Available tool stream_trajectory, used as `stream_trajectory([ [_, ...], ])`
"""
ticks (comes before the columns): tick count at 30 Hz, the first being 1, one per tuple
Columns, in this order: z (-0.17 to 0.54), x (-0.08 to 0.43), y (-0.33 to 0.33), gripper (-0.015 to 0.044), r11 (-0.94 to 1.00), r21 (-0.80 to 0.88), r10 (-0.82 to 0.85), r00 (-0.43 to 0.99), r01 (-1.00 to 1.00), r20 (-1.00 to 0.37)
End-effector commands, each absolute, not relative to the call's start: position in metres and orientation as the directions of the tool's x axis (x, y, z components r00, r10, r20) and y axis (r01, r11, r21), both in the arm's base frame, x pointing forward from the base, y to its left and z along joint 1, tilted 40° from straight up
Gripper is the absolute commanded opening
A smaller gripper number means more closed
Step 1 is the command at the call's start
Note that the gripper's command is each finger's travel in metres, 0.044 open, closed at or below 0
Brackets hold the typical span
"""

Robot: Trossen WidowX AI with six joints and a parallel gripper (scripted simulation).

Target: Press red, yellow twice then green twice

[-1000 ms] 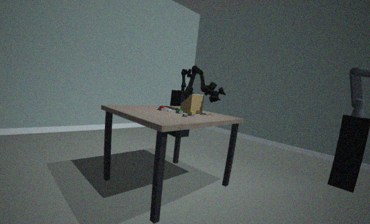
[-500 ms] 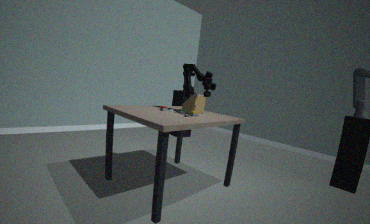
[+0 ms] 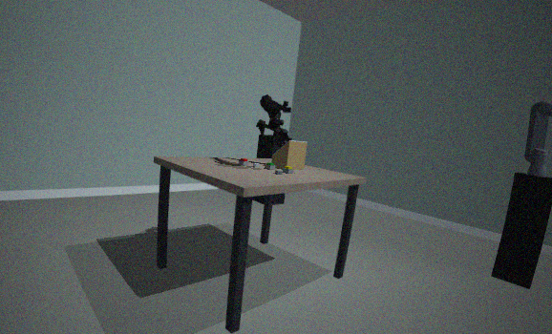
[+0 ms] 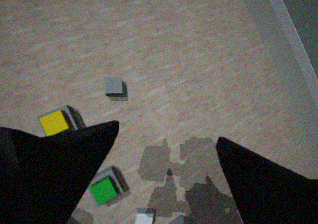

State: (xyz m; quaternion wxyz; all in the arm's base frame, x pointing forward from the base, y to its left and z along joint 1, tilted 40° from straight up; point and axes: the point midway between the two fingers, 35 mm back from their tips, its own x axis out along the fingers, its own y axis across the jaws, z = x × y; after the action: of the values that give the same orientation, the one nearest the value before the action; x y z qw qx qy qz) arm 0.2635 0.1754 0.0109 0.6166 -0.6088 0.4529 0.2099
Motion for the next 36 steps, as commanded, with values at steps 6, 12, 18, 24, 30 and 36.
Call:
stream_trajectory([
  [6, 0.077, 0.294, 0.042, 0.0400, 0.671, -0.615, -0.556, 0.269, -0.413, -0.787],
  [12, 0.115, 0.280, -0.028, 0.0400, 0.761, -0.642, -0.634, 0.100, -0.092, -0.767],
  [18, 0.106, 0.282, -0.035, 0.0348, 0.762, -0.641, -0.633, 0.100, -0.092, -0.767],
  [24, 0.068, 0.286, -0.068, 0.0190, 0.760, -0.644, -0.636, 0.101, -0.091, -0.765],
  [30, 0.068, 0.286, -0.068, 0.0032, 0.760, -0.644, -0.636, 0.101, -0.091, -0.765],
  [36, 0.068, 0.286, -0.068, 0.0020, 0.760, -0.644, -0.636, 0.101, -0.091, -0.765],
])
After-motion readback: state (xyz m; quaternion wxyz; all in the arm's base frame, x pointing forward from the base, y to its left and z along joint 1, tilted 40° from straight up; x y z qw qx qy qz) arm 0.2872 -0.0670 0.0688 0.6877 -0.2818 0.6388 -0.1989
